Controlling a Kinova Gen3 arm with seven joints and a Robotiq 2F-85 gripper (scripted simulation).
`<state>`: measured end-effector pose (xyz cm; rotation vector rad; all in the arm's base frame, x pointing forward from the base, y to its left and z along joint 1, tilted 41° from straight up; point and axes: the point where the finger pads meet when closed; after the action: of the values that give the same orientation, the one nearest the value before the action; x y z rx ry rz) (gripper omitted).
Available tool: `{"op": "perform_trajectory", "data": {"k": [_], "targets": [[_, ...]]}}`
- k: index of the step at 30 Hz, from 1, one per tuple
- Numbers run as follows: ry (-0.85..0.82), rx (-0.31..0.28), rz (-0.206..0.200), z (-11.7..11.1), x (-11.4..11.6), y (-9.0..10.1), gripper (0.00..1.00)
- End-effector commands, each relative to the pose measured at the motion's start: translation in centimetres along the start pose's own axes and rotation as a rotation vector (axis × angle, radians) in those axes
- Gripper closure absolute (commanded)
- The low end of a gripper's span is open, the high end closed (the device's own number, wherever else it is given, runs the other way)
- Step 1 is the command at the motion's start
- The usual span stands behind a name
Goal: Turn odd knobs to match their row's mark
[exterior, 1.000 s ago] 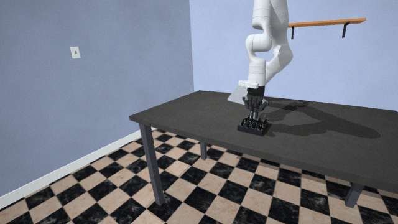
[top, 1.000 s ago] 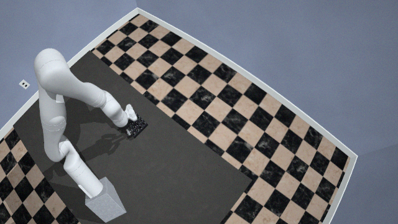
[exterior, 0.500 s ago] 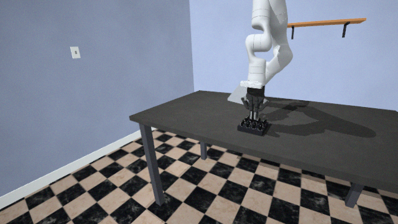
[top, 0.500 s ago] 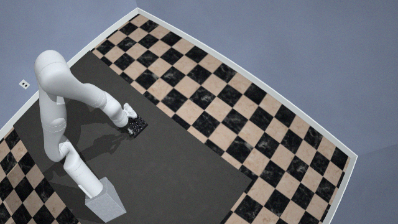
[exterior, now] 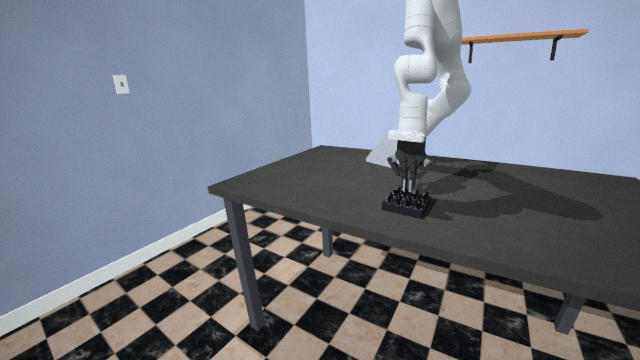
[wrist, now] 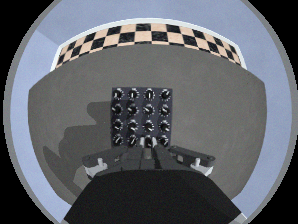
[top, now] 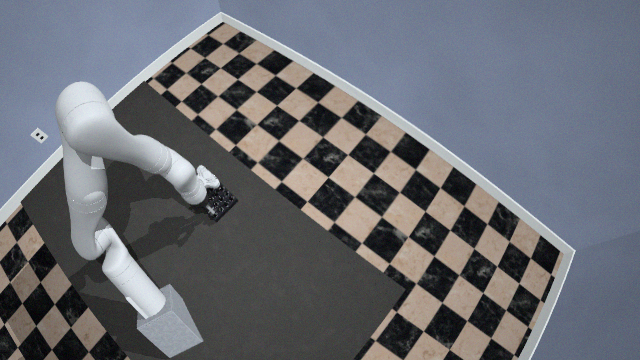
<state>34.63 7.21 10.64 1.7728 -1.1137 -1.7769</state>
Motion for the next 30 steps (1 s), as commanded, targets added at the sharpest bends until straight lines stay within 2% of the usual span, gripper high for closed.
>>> {"op": "perform_trajectory", "data": {"k": [1,21,22,30], "targets": [[0.016,-0.007,-0.002,0.20,0.00,-0.03,0.92],[0.023,-0.007,-0.002,0.20,0.00,-0.03,0.92],[0.023,-0.007,-0.002,0.20,0.00,-0.03,0.81],[0.023,-0.007,-0.002,0.20,0.00,-0.03,0.81]]}}
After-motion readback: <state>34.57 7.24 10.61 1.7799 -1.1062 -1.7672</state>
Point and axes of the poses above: the point where the finger pads meet when closed, its own y axis back along the fingers, its own x axis across the jaws, z = x × y, and after that the axes turned 8 degrees about -y, right-handed
